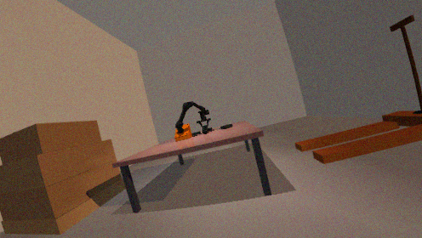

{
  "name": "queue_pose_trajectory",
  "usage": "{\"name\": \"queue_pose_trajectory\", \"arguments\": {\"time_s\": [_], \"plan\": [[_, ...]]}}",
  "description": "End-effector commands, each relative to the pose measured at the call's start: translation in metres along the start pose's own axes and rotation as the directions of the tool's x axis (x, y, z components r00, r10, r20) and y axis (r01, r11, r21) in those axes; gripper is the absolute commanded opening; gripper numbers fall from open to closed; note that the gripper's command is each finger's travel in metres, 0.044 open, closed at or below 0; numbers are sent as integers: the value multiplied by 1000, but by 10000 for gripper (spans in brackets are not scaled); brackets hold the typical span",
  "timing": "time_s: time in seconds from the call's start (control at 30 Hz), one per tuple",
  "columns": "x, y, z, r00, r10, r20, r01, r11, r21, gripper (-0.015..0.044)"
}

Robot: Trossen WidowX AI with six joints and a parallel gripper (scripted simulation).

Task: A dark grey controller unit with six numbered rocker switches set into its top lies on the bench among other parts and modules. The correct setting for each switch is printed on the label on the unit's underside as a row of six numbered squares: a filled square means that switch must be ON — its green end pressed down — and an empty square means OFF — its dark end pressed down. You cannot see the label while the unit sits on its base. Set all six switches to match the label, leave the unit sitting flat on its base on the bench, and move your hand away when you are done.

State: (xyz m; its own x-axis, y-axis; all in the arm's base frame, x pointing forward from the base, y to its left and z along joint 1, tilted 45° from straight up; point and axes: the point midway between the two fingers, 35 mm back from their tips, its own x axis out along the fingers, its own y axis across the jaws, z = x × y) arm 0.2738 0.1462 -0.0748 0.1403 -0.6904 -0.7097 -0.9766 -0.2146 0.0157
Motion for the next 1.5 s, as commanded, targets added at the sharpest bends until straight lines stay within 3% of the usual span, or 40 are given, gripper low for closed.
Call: {"name": "queue_pose_trajectory", "arguments": {"time_s": [0.0, 1.47], "plan": [[0, -1, 5, 1000, -4, 12, 4, 1000, 8, 335], [28, -1, 11, 1000, -4, 11, 4, 1000, 8, 336]]}}
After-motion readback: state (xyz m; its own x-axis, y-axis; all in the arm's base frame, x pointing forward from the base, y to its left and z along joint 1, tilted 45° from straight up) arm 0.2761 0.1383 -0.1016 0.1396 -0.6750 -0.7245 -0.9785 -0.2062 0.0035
